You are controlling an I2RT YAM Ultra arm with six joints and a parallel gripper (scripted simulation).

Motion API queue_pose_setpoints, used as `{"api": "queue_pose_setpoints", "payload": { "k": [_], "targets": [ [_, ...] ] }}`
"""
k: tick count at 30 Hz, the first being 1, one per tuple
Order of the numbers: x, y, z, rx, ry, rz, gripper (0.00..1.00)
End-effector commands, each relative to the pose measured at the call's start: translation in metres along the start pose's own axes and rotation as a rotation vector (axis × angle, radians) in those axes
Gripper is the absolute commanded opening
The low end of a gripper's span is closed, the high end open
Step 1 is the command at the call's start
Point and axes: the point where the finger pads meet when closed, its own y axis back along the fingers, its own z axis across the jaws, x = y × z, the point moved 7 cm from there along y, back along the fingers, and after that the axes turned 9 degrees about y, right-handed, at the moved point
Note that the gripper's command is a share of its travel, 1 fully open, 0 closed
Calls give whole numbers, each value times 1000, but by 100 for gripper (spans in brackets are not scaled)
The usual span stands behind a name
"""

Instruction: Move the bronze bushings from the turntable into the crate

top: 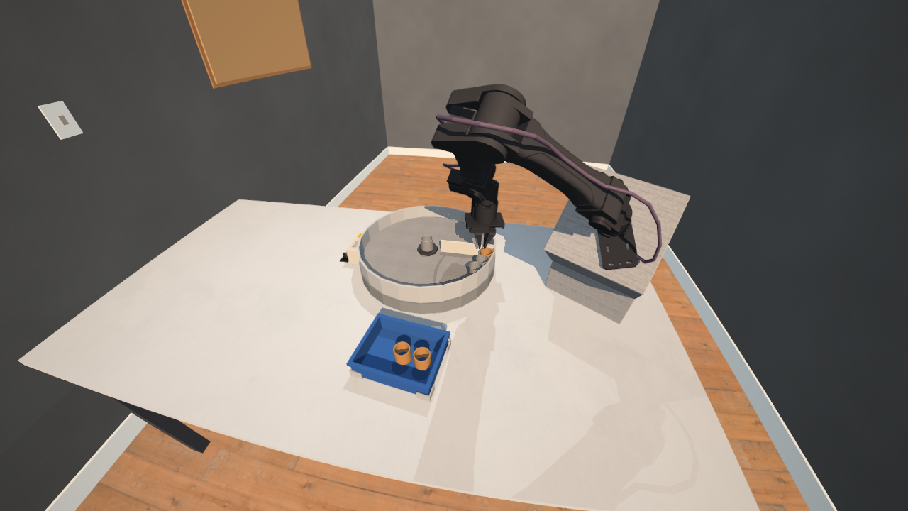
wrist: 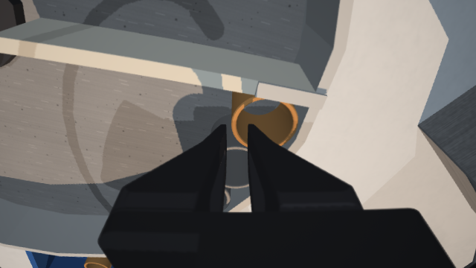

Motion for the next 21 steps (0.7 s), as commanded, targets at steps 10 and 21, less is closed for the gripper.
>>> {"api": "queue_pose_setpoints", "payload": {
  "k": [10, 21],
  "targets": [
    [-11, 4, 0, -3, -11, -23, 13],
    [-11, 6, 2, -5, -7, -25, 13]
  ]
}}
